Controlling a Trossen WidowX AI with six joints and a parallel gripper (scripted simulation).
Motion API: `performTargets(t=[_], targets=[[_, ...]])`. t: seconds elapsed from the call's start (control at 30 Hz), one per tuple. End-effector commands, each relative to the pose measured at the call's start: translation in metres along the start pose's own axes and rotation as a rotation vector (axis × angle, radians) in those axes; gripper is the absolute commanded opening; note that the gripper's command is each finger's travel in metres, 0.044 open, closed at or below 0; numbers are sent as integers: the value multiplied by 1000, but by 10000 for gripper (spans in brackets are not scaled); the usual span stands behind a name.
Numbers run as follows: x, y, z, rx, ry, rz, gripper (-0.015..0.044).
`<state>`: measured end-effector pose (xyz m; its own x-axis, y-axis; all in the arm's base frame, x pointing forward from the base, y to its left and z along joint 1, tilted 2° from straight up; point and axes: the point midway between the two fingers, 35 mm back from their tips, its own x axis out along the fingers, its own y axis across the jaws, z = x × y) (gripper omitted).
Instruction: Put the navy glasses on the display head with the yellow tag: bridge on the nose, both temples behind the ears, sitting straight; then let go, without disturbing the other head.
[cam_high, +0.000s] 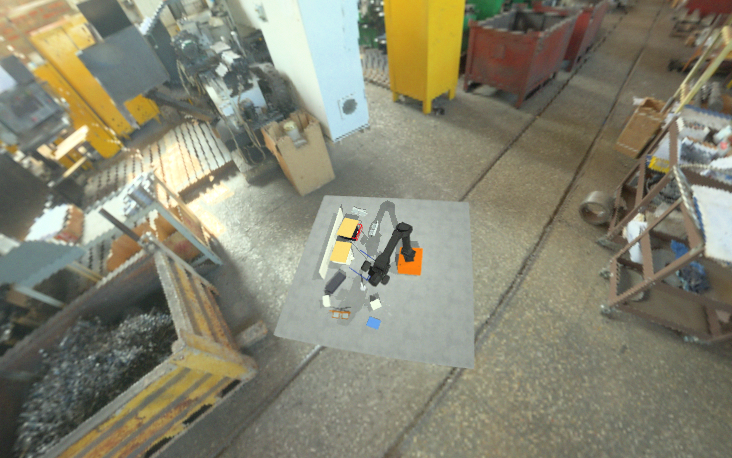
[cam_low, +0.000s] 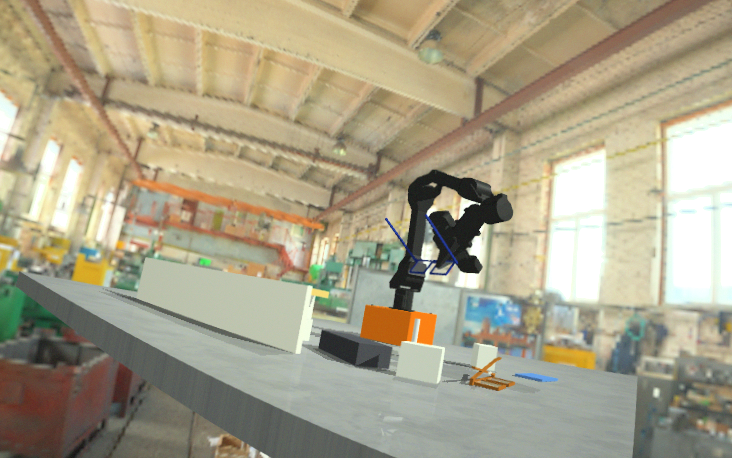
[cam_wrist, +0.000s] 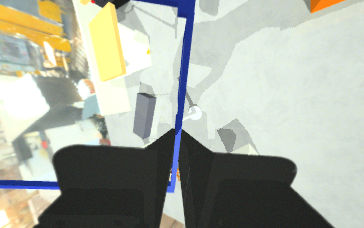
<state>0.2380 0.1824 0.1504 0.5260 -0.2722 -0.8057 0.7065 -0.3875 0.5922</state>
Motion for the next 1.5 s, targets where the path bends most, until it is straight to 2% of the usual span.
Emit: performTargets(t=[0.0,0.77,1.47], targets=[[1,0,0,-6,-1,-5,0],[64,25,58,-148,-102,-259,0],[105,36,120,-232,-29,-486,0]])
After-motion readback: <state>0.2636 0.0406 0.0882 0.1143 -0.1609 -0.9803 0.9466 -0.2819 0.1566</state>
